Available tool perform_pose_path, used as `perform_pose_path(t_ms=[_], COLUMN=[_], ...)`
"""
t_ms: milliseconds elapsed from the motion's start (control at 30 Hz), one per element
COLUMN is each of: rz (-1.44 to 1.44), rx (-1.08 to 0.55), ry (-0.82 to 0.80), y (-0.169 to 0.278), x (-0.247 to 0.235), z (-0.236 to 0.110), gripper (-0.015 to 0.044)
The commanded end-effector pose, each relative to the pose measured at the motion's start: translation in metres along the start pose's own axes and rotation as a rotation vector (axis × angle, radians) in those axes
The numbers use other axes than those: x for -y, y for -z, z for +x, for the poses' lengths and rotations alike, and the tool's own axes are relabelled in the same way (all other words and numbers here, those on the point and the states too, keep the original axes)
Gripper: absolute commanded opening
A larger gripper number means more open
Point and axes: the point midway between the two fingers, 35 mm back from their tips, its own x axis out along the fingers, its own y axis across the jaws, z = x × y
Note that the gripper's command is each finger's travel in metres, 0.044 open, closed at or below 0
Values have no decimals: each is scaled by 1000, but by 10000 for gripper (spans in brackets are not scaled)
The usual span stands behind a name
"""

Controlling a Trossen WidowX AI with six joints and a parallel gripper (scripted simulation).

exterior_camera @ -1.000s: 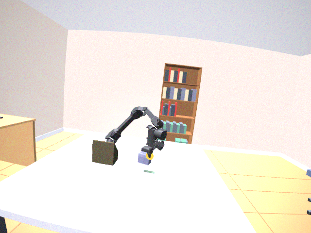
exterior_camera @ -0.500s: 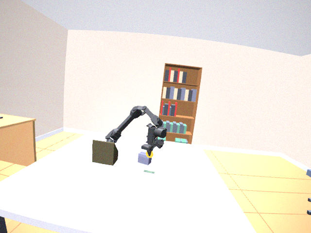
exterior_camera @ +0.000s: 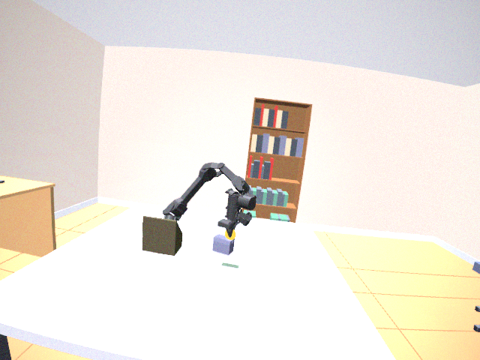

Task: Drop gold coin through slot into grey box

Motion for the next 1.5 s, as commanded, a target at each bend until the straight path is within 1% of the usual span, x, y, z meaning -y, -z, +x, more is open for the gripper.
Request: perform_pose_path(t_ms=[0, 967, 1467], rz=[2, 2, 0], rx=[-1, -7, -6], ry=[-3, -11, -8], y=[6, 56, 53], x=[-10, -66, -64], z=[1, 5, 4], gripper=[0, 0, 0])
